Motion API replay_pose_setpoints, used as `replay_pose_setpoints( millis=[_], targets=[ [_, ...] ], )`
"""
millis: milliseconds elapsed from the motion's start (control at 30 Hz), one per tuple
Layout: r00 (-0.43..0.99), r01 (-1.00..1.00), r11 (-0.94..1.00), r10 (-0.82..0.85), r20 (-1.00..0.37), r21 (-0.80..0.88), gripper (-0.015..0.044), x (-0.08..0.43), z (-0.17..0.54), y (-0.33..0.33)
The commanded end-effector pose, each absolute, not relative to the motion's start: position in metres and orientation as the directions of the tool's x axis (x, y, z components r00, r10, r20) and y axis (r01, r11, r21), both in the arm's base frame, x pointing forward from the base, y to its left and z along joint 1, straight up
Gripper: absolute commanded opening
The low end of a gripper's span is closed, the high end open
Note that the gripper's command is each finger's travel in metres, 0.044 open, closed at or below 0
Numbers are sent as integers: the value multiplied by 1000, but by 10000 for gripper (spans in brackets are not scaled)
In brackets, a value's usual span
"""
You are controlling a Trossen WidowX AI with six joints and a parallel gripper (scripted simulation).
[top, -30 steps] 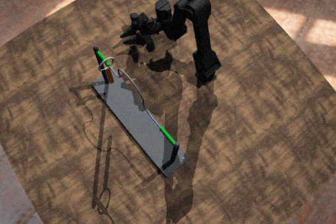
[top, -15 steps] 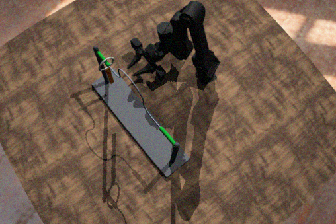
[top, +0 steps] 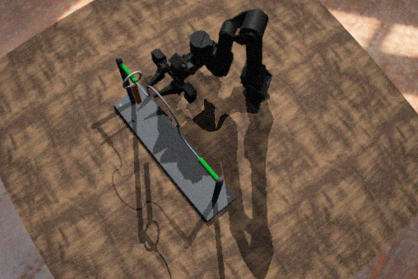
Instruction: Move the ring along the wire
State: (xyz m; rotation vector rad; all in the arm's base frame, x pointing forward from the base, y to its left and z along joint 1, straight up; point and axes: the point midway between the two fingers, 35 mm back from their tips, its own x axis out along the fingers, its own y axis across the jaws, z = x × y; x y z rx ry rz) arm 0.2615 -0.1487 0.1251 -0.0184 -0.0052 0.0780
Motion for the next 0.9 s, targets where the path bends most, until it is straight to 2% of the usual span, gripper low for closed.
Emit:
replay_pose_setpoints(
  millis=[0,867],
  targets=[
    [997,-75,997,75,8,-13,160,266,127,-150],
    [997,-75,997,75,12,-14,160,306,129,-150]
  ],
)
